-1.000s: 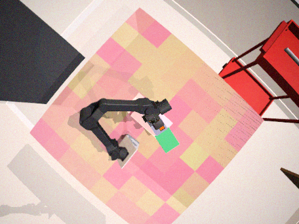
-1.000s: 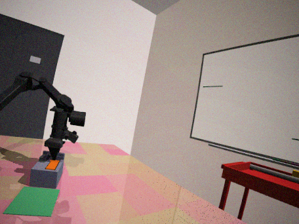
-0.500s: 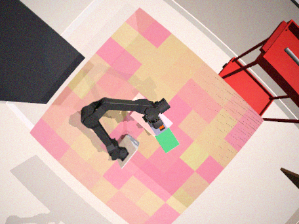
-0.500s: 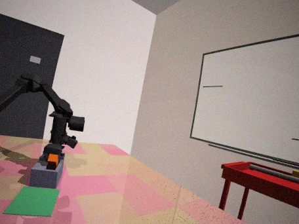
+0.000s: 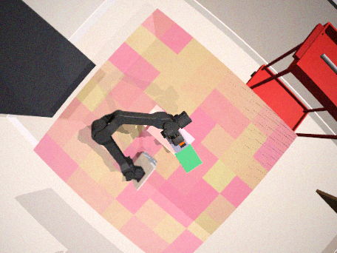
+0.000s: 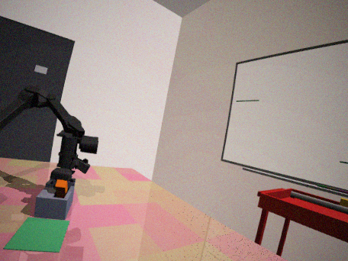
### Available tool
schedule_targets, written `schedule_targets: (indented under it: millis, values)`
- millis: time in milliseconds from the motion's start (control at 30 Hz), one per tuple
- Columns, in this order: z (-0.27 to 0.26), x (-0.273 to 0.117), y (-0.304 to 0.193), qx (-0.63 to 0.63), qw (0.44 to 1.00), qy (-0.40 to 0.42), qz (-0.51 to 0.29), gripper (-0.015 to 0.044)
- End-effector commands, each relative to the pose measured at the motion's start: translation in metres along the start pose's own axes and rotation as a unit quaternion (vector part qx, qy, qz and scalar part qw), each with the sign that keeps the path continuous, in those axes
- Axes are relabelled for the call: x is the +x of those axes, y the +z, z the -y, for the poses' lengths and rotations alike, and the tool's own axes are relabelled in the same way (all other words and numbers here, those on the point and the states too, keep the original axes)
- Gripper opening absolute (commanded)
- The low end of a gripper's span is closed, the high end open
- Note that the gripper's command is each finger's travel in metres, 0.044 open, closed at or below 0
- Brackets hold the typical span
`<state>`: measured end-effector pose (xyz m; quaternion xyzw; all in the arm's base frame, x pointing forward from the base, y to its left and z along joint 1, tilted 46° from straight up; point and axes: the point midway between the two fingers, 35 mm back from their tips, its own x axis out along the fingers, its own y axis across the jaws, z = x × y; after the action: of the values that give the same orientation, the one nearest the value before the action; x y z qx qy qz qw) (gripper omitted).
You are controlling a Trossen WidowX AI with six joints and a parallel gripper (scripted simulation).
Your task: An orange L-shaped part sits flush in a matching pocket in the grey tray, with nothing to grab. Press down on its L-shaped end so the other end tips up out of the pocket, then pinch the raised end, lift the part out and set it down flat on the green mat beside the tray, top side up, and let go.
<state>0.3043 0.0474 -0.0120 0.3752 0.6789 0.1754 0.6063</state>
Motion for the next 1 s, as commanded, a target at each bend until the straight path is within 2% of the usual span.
schedule_targets:
  millis: [0, 433, 533, 700, 967]
  values:
    - [0.000, 0.000, 0.000, 0.000, 1.000, 0.000, 0.000, 0.0180]
    - [-0.010, -0.015, -0.001, 0.004, 1.000, -0.001, -0.002, 0.0180]
    - [-0.006, -0.038, 0.002, 0.004, 1.000, -0.004, -0.001, 0.0180]
    - [0.002, -0.105, -0.001, 0.004, 1.000, -0.003, -0.002, 0.0180]
    - [0.004, -0.107, 0.002, 0.008, 1.000, -0.002, 0.010, 0.0180]
